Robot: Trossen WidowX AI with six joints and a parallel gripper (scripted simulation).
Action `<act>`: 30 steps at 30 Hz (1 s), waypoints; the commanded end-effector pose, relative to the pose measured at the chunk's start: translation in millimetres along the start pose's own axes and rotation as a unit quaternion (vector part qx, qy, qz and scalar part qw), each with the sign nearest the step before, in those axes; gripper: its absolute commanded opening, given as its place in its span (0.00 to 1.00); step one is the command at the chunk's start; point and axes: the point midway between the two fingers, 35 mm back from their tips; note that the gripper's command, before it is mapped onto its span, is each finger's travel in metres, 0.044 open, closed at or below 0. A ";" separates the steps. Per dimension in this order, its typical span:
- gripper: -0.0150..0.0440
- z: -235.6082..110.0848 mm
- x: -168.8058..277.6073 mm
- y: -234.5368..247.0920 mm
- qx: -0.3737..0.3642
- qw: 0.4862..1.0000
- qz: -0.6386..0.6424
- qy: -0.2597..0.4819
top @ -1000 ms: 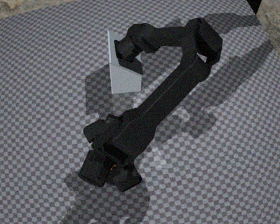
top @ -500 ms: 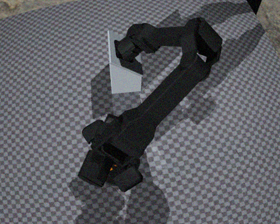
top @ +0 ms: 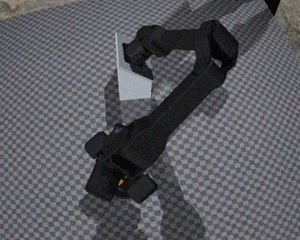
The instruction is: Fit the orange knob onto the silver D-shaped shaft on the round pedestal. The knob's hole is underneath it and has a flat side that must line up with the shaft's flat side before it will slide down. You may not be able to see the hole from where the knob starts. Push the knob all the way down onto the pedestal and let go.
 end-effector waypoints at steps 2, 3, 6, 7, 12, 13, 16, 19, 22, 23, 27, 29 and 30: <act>0.25 2.0 0.7 0.7 0.001 1.000 0.000 0.001; 0.25 3.9 0.6 1.0 0.001 1.000 0.000 0.001; 0.25 7.5 0.4 1.1 0.001 1.000 -0.001 0.001; 0.25 8.7 0.3 1.0 0.001 1.000 -0.001 0.001; 0.25 15.1 0.2 0.9 0.001 1.000 -0.001 0.001; 0.25 15.9 0.3 0.9 0.001 1.000 -0.001 0.001; 0.25 15.3 -0.2 0.4 -0.001 1.000 -0.005 0.000; 0.25 15.3 -0.2 0.4 -0.001 1.000 -0.005 0.000; 0.30 15.3 -0.2 0.4 -0.001 1.000 -0.005 0.000; 0.34 15.3 -0.2 0.4 -0.001 1.000 -0.005 0.000; 0.52 15.3 -0.2 0.4 -0.001 1.000 -0.005 0.000; 0.61 15.3 -0.2 0.4 -0.001 1.000 -0.005 0.000; 0.65 15.3 -0.2 0.4 -0.001 1.000 -0.005 0.000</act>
Point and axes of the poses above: the point midway between the two fingers, 35 mm back from their tips, its own z axis out along the fingers, its own y axis across the jaws, x = y × z, and after that the axes turned 13 degrees about -z, right-handed
